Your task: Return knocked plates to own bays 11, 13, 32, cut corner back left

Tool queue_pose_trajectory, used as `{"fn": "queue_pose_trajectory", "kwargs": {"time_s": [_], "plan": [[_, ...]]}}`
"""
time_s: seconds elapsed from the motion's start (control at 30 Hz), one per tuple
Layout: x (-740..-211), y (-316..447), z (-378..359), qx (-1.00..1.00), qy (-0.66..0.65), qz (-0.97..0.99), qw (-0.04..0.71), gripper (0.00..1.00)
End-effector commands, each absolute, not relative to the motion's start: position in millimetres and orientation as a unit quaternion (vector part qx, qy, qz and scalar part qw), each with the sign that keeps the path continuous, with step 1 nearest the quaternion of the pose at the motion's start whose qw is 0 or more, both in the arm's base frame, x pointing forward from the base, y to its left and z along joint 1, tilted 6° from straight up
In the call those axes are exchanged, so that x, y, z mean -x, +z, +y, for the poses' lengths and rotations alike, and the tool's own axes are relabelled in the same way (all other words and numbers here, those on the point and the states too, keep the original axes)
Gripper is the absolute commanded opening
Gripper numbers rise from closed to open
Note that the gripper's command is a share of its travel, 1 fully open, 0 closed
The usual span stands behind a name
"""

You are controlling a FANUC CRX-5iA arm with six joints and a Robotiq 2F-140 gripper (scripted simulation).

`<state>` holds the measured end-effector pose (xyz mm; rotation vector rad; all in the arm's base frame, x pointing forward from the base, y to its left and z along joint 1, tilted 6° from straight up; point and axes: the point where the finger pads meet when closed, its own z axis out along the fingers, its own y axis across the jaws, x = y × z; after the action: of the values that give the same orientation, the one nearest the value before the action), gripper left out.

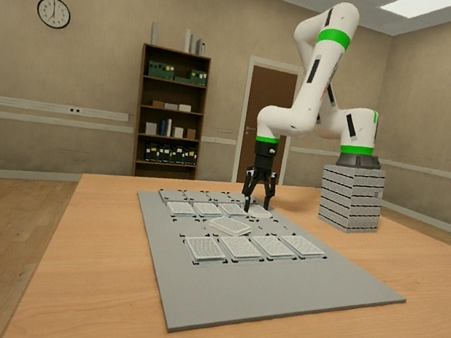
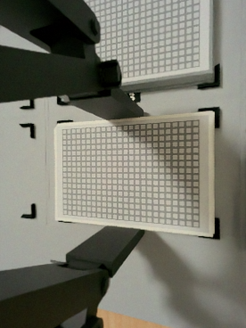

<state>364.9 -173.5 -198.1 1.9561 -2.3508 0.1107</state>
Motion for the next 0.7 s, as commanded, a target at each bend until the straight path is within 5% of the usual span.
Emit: {"fn": "queue_pose_trajectory", "kwargs": {"time_s": [0.0, 0.63, 0.67], "plan": [[-365.7, -197.8, -173.6, -0.639, 0.037, -0.767, 0.04, 0.1], [-365.7, -198.1, -173.6, -0.639, 0.037, -0.767, 0.04, 0.1], [-365.7, -198.1, -173.6, -0.639, 0.037, -0.767, 0.04, 0.7]]}}
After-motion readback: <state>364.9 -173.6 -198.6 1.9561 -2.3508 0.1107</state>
